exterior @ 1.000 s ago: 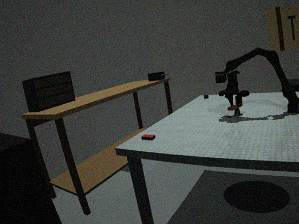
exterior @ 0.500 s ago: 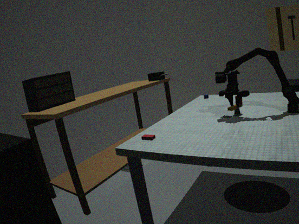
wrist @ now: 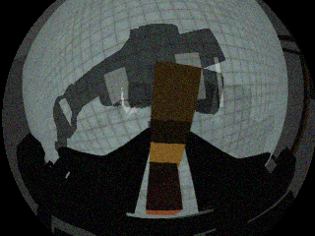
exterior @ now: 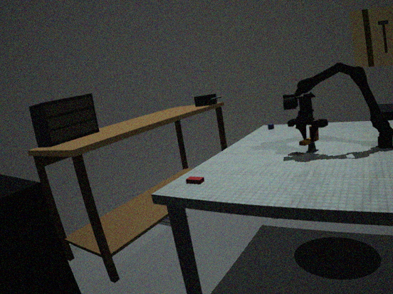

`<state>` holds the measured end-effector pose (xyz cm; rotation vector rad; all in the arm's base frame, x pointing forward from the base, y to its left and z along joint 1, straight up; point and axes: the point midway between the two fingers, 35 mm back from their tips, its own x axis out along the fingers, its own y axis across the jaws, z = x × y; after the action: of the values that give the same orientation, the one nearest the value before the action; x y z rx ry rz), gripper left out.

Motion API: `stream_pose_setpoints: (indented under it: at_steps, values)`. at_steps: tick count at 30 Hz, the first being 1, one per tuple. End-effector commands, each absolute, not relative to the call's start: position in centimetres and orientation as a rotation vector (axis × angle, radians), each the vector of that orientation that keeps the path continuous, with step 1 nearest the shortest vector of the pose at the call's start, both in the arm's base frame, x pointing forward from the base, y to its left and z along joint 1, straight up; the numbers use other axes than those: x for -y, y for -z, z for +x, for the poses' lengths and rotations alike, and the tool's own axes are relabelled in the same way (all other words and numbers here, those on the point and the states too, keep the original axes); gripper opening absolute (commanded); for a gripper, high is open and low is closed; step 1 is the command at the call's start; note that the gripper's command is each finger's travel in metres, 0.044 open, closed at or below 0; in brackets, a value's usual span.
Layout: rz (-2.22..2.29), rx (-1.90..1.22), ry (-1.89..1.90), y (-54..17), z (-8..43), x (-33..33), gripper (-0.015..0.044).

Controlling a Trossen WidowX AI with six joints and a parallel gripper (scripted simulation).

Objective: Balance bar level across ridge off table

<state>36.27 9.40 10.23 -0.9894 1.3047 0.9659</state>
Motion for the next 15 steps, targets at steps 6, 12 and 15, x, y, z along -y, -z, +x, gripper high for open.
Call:
stream_pose_setpoints:
  at_steps: [6,12,15]
  values:
    - [-0.988,-1.304,-0.966,-10.11,36.28,-9.42,0.0000]
    - [-0.988,-1.304,-0.966,-10.07,36.28,-9.42,0.0000]
    - [-0.988,-1.304,-0.966,-10.05,36.29,-9.42,0.0000]
